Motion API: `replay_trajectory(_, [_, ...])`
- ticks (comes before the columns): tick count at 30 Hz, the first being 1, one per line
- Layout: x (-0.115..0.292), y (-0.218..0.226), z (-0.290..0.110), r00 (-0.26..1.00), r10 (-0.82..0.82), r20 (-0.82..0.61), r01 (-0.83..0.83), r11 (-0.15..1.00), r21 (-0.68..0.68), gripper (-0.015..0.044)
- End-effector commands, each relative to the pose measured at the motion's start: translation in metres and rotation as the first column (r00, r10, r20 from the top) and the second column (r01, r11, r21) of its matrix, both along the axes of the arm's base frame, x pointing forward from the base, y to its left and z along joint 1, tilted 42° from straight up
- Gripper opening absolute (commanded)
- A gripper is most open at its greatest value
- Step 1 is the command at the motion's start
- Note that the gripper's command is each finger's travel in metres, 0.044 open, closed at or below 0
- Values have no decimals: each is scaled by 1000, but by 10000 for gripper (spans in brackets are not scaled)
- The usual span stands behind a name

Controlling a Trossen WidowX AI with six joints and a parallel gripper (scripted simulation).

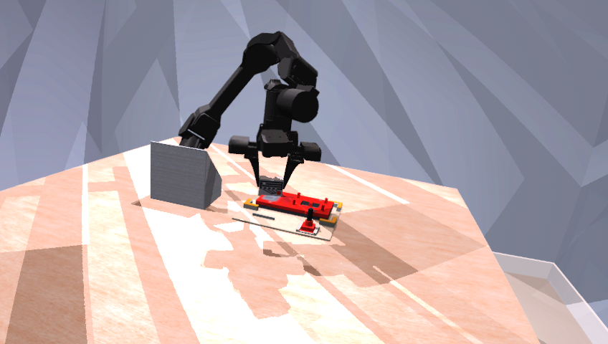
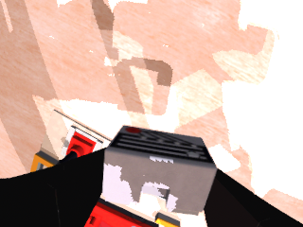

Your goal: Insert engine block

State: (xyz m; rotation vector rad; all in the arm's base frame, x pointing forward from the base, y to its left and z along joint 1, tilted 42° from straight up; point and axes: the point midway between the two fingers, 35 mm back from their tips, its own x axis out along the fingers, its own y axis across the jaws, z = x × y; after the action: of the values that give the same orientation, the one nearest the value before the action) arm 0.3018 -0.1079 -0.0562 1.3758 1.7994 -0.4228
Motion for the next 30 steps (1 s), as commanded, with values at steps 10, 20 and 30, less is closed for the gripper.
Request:
replay_trajectory(10, [-3, 7, -3, 1000, -8, 7, 9, 999, -41, 0])
replay_trajectory(20, [-7, 16, -1, 994, -38, 100, 66, 953, -295, 0])
replay_trajectory(30, [-11, 27, 1, 973, -53, 225, 170, 825, -540, 0])
